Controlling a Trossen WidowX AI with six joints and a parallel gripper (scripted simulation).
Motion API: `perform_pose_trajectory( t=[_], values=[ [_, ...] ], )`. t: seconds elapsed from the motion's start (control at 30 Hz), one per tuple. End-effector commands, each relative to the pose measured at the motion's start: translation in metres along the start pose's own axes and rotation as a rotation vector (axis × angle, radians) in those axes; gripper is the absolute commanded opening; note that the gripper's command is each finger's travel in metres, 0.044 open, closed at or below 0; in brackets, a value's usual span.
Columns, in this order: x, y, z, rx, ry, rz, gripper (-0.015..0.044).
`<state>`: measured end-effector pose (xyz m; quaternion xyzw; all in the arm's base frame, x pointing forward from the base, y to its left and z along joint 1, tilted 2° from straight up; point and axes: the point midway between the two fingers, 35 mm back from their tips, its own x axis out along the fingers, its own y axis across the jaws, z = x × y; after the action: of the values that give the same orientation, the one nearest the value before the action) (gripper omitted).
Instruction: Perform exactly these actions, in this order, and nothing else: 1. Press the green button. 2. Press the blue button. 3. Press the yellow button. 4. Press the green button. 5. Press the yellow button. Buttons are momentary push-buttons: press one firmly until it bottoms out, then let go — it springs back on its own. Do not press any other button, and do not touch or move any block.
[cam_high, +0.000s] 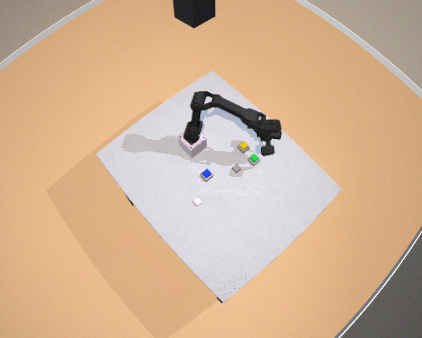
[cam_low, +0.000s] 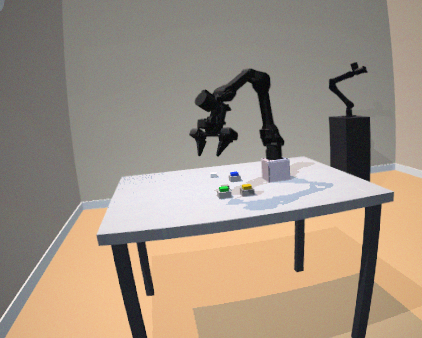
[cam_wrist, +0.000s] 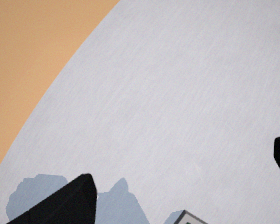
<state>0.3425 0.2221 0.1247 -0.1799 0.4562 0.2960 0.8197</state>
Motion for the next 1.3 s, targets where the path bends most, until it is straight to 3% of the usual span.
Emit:
perform_pose_trajectory(
  t=[0.0, 0.5, 0.67, 0.97, 1.27],
  values=[
    [0.008, -0.004, -0.084, 0.729, 0.486, -0.204, 0.0400],
    [0.008, -0.004, -0.085, 0.742, 0.496, -0.211, 0.0400],
    [0.058, -0.005, -0.115, 0.742, 0.496, -0.211, 0.0269],
    [0.061, -0.005, -0.117, 0.742, 0.496, -0.211, 0.0032],
    [0.061, -0.005, -0.117, 0.742, 0.496, -0.211, 0.0020]
  ],
)
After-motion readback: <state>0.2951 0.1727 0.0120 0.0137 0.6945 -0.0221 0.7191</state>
